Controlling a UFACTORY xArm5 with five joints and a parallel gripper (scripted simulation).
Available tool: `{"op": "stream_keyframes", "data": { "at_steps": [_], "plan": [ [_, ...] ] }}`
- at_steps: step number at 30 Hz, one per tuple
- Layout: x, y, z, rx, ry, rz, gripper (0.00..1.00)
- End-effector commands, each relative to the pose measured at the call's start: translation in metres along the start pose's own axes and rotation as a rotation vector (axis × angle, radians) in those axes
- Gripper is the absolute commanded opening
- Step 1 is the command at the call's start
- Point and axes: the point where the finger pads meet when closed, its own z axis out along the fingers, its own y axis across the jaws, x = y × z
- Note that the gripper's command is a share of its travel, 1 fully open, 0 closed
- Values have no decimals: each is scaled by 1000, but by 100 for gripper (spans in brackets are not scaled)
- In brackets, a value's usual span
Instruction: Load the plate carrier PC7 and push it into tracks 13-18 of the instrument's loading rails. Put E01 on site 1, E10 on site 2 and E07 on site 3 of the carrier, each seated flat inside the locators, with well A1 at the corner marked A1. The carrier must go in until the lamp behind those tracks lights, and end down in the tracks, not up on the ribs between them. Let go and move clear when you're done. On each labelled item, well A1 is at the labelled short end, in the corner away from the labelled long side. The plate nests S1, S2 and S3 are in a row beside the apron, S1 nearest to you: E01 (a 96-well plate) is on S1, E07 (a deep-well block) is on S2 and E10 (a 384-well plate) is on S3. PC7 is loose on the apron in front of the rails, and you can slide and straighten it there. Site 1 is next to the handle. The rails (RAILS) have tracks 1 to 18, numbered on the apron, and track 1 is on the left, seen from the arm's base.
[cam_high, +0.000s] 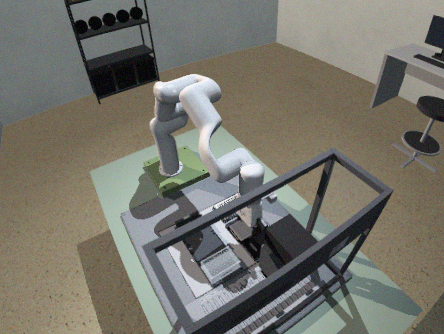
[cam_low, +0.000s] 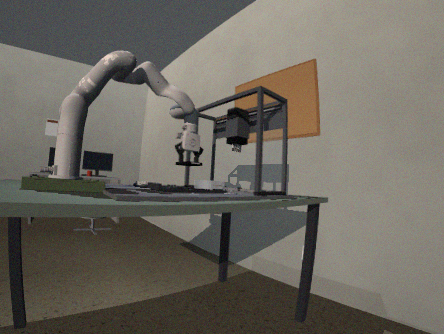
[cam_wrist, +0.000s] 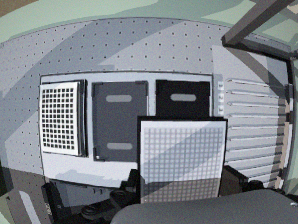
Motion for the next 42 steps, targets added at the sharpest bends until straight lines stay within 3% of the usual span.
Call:
{"op": "stream_keyframes", "data": {
  "at_steps": [1, 33, 42],
  "plan": [
    [-20, -9, -2, -5, 20, 0, 0],
    [-144, -74, 2, -4, 19, 0, 0],
    [-144, -74, 2, -4, 19, 0, 0]
  ]
}}
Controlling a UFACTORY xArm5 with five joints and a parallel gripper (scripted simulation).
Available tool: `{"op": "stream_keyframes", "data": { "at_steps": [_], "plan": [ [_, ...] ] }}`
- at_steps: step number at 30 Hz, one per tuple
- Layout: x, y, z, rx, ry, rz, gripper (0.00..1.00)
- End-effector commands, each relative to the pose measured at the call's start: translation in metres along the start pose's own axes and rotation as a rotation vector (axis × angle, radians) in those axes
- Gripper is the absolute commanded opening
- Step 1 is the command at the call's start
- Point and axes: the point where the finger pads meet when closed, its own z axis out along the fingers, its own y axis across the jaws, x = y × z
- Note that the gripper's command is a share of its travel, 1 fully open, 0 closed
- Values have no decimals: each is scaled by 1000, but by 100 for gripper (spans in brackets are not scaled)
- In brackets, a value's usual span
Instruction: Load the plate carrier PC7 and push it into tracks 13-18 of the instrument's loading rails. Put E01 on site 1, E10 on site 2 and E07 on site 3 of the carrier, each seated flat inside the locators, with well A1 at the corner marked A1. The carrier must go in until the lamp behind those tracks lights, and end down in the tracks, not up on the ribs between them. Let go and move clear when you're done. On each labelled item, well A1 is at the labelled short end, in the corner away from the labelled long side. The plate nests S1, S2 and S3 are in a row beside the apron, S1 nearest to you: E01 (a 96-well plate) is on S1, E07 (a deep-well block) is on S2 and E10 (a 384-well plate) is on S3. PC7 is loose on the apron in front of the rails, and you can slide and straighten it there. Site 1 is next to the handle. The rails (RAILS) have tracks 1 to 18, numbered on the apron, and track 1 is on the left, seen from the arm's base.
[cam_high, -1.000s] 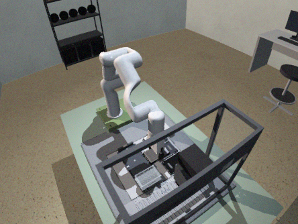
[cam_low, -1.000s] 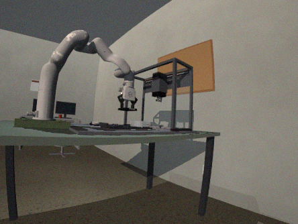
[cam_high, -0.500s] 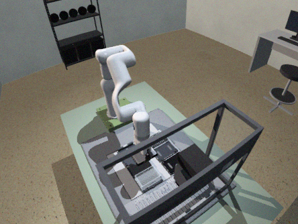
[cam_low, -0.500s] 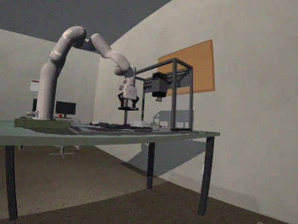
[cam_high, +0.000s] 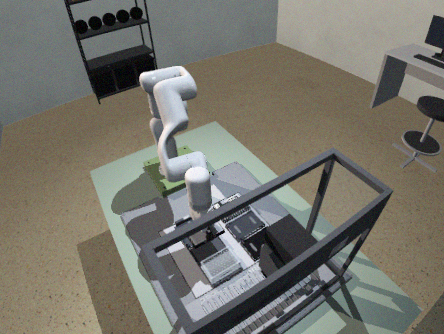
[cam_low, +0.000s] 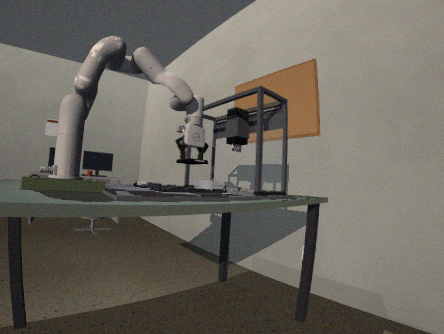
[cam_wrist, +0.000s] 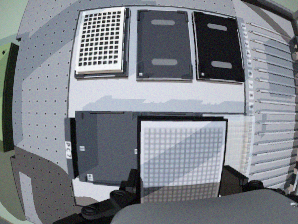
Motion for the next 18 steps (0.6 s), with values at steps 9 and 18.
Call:
{"op": "stream_keyframes", "data": {
  "at_steps": [9, 18],
  "plan": [
    [-1, 1, -2, -7, 19, 0, 0],
    [-1, 1, 5, -7, 19, 0, 0]
  ]
}}
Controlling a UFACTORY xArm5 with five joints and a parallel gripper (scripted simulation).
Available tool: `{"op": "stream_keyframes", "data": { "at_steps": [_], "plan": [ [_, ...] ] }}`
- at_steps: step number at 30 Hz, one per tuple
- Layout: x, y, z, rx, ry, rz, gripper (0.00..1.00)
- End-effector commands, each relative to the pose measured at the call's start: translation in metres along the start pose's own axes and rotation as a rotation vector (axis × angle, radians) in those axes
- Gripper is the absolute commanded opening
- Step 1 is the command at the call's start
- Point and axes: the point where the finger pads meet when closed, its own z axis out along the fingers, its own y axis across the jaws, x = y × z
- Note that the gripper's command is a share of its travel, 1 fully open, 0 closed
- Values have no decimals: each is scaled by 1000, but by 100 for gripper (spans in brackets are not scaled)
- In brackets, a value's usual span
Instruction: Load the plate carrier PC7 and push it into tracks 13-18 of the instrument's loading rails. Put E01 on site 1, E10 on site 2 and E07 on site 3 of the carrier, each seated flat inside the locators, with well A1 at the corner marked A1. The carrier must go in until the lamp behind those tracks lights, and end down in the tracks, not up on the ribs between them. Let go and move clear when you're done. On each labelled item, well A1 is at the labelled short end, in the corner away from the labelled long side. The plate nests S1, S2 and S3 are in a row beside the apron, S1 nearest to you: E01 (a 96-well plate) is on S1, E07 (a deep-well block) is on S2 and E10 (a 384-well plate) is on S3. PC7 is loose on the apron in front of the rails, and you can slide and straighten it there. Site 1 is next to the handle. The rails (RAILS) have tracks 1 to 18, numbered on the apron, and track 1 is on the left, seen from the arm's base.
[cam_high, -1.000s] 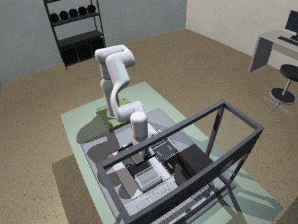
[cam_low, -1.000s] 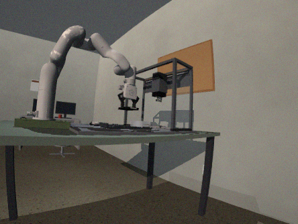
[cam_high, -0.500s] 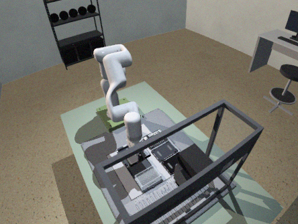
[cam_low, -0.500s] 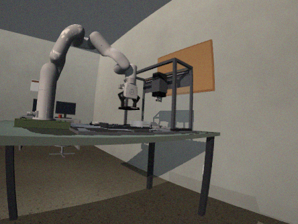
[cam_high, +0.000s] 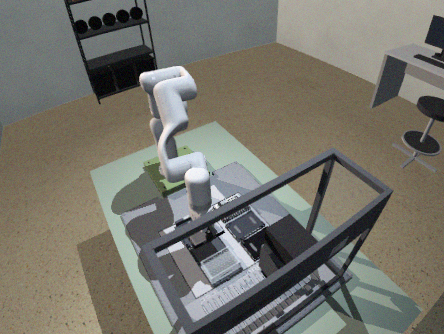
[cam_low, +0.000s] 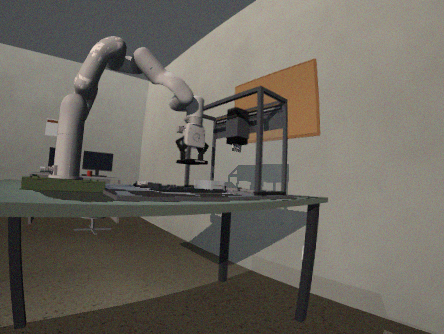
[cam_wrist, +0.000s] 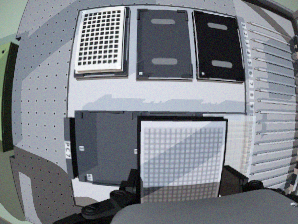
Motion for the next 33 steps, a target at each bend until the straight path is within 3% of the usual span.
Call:
{"op": "stream_keyframes", "data": {
  "at_steps": [1, 33],
  "plan": [
    [0, 1, 3, -6, 19, 0, 0],
    [1, 1, 52, -6, 19, 0, 0]
  ]
}}
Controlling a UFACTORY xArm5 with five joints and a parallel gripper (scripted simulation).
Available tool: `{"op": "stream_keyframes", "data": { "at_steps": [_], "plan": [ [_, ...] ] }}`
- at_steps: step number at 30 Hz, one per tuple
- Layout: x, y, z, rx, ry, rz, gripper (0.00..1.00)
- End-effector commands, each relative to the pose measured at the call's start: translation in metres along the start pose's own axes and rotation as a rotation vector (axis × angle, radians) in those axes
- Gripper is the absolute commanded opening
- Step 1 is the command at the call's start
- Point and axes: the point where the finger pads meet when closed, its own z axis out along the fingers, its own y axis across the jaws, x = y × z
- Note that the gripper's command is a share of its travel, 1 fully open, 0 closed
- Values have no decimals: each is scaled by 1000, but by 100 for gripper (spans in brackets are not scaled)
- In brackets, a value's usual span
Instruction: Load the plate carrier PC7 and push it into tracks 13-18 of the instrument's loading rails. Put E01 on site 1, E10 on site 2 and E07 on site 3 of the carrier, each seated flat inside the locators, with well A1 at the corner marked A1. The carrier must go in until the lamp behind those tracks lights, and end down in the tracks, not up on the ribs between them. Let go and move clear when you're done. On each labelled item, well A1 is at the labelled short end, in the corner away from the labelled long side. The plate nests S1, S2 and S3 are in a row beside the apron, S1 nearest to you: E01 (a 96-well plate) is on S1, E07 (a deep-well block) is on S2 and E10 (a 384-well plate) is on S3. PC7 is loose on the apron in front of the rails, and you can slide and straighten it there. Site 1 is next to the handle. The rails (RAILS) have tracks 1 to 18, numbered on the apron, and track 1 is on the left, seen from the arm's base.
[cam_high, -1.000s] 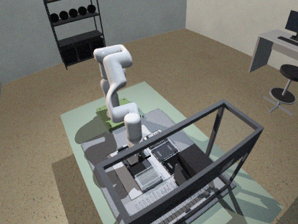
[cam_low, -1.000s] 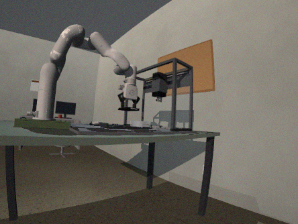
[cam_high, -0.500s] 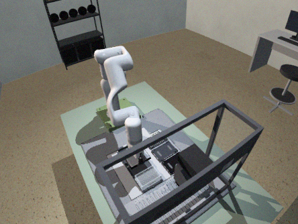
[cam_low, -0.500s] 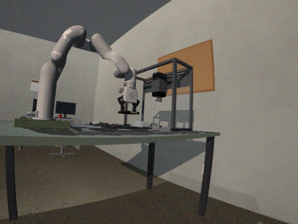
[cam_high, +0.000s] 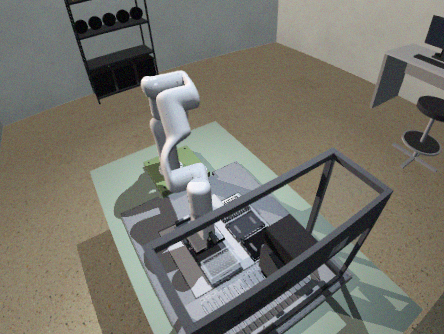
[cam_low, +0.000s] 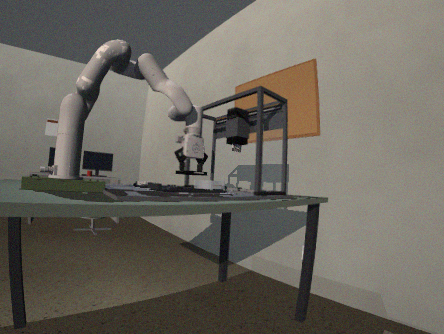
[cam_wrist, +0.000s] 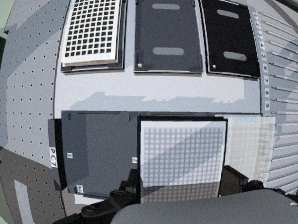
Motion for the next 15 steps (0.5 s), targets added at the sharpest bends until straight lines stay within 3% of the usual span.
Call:
{"op": "stream_keyframes", "data": {
  "at_steps": [1, 15],
  "plan": [
    [0, 2, 6, -8, 19, 0, 0],
    [0, 2, 26, -8, 19, 0, 0]
  ]
}}
